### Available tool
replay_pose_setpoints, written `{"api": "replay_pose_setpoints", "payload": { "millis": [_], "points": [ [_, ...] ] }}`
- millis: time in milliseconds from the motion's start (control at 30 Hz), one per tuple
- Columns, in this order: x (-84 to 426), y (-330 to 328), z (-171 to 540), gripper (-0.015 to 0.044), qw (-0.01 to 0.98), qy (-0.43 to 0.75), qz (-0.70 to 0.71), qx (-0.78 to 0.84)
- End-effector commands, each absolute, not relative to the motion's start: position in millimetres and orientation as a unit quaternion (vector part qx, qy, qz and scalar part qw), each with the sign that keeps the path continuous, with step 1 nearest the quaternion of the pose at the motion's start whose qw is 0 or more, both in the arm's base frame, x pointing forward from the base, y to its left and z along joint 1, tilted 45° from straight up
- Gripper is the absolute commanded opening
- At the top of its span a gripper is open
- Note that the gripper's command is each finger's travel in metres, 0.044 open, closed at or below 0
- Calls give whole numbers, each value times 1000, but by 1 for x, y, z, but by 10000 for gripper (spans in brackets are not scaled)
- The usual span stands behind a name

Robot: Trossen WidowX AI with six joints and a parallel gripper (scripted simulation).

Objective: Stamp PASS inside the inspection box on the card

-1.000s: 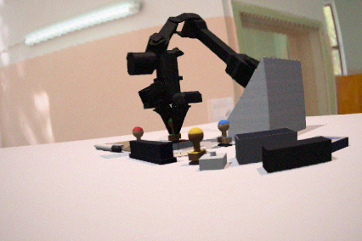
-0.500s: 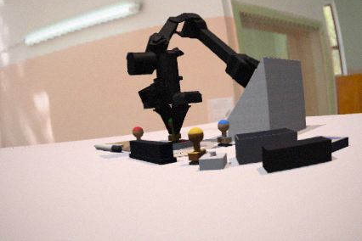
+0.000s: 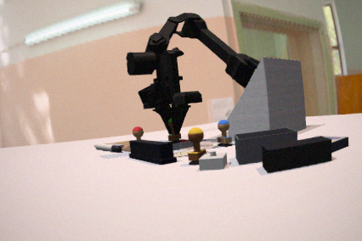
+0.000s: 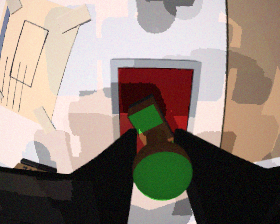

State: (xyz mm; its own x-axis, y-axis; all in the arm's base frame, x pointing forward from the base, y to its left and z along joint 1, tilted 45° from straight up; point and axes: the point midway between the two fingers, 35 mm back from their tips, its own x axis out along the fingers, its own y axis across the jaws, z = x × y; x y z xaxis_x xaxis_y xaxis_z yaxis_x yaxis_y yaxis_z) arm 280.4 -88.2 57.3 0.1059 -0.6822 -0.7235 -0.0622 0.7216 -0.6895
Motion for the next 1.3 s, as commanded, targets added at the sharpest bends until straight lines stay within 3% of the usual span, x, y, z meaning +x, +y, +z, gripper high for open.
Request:
{"api": "replay_pose_setpoints", "payload": {
  "millis": [0, 1267],
  "points": [
    [280, -88, 58, 0, 681, 629, -229, -296],
    [277, -62, 83, 0, 682, 630, -227, -295]
  ]
}}
